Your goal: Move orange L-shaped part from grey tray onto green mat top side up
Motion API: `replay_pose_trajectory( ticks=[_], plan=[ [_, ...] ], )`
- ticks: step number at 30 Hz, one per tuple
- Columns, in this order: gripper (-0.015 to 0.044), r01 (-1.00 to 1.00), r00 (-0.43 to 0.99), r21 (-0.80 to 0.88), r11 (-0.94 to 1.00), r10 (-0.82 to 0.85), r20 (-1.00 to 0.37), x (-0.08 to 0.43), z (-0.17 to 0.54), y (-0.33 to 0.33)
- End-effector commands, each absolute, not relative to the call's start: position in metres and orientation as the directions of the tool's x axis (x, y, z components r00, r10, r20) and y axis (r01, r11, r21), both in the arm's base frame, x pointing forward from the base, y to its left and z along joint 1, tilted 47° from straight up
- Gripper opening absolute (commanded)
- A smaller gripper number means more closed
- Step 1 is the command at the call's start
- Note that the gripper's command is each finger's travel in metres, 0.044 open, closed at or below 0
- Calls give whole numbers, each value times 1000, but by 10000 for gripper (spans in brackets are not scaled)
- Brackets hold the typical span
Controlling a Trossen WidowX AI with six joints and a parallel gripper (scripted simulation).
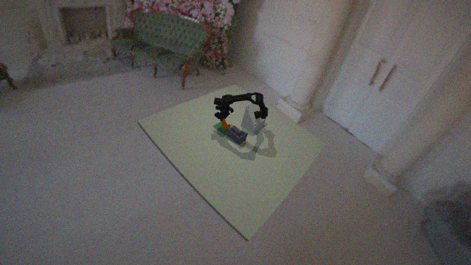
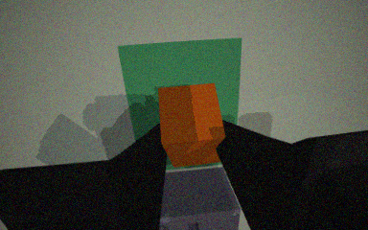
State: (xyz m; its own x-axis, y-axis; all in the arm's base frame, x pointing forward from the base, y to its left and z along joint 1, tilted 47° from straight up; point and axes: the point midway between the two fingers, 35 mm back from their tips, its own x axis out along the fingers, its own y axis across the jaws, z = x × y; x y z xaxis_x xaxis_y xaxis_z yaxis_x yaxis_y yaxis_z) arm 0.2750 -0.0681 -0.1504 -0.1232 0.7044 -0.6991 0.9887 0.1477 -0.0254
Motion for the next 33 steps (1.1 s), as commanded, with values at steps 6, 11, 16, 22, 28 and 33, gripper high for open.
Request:
replay_pose_trajectory(
  ticks=[6, 11, 16, 22, 28, 33],
  plan=[
    [0, 989, -129, -37, 144, 712, -691, 271, -155, -63],
    [0, 989, -129, -37, 144, 712, -691, 271, -155, -63],
    [0, 989, -129, -37, 144, 712, -691, 271, -155, -63],
    [0, 989, -129, -37, 144, 712, -691, 271, -155, -63],
    [131, 988, -131, -35, 148, 709, -693, 271, -155, -63],
    [263, 988, -131, -35, 148, 709, -693, 272, -153, -65]
  ],
)
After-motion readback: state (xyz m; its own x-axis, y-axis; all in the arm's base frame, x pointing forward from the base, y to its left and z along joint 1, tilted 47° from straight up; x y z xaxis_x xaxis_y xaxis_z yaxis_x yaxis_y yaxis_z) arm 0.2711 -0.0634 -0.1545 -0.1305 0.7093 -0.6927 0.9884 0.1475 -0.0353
